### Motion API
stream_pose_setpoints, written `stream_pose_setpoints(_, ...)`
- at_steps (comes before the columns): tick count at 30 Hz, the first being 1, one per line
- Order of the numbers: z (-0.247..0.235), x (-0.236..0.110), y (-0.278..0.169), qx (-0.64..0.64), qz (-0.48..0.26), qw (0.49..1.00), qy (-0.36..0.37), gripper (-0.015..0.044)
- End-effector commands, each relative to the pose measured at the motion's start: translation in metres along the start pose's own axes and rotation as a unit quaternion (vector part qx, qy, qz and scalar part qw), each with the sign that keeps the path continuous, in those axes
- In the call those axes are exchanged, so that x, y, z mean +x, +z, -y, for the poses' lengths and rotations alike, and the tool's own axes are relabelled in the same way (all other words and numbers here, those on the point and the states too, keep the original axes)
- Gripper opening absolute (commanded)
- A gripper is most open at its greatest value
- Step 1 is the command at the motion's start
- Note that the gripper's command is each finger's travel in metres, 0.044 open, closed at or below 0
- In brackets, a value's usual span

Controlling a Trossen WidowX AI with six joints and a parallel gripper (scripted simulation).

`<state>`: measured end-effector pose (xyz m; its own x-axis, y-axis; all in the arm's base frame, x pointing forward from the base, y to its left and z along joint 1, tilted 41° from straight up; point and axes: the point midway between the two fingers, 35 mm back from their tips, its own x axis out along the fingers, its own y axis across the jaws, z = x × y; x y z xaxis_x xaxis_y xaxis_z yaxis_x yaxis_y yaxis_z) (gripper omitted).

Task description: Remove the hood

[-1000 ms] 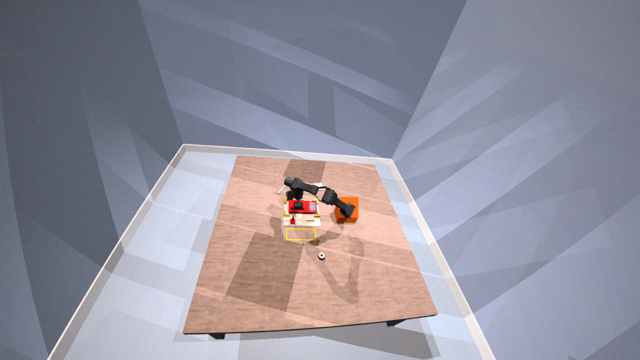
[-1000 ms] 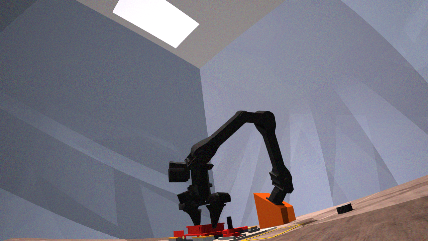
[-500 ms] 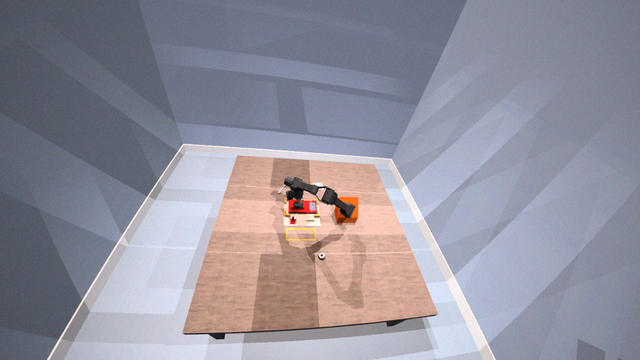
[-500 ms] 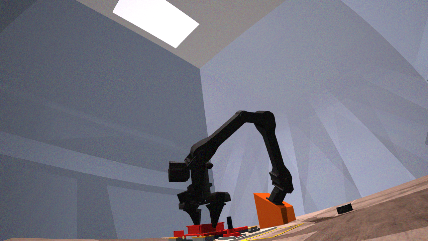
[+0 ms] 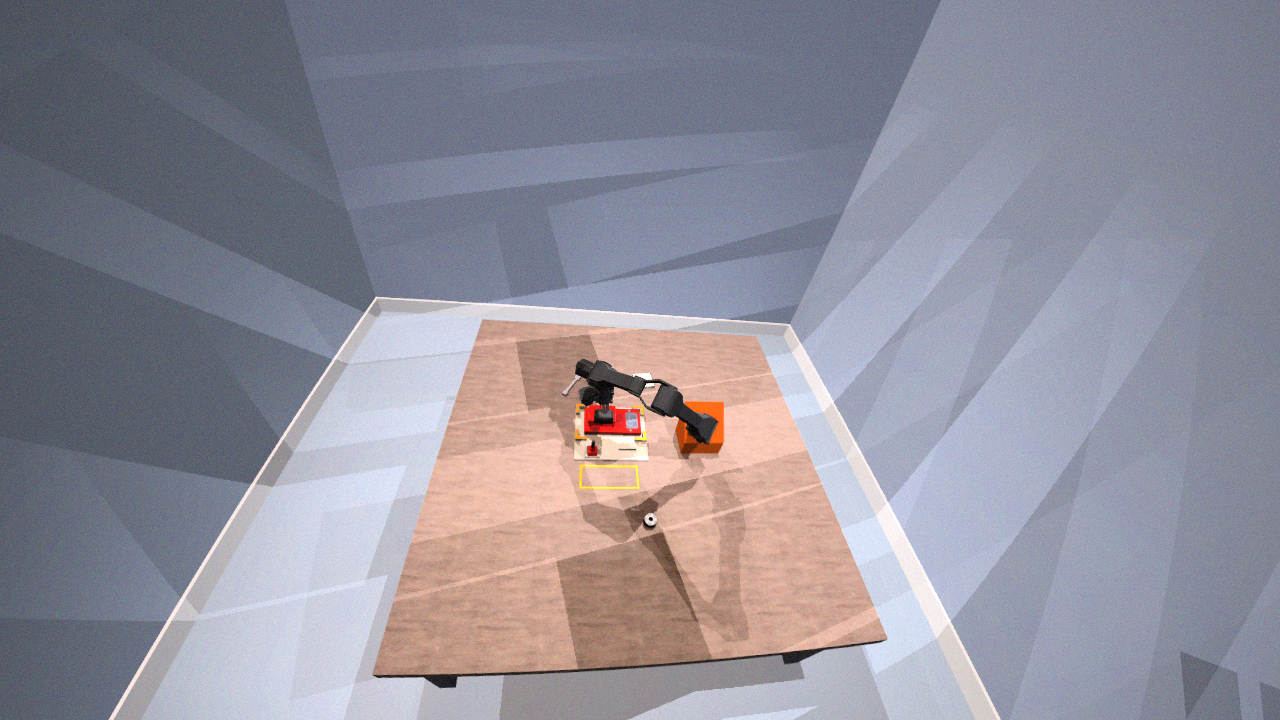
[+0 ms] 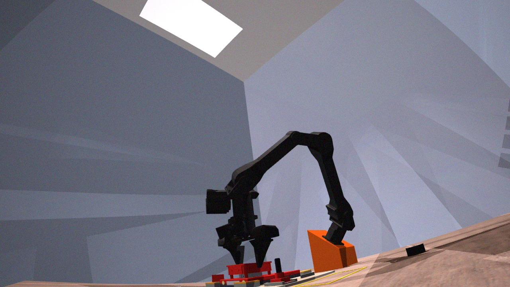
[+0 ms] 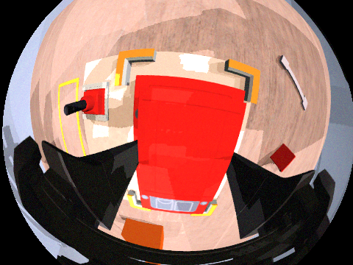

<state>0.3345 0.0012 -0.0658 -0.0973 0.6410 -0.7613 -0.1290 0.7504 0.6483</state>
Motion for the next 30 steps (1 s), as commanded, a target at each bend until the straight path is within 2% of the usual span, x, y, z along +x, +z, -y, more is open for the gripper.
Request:
stream_pose_setpoints(1,0.0,-0.004,0.0,-0.003,0.0,1.0,-0.002,0.0)
stream_pose_setpoints(21,0.0,-0.017,0.0,-0.003,0.0,1.0,-0.002,0.0)
stream_pose_setpoints(30,0.001,-0.046,0.001,-0.003,0.0,1.0,-0.003,0.0)
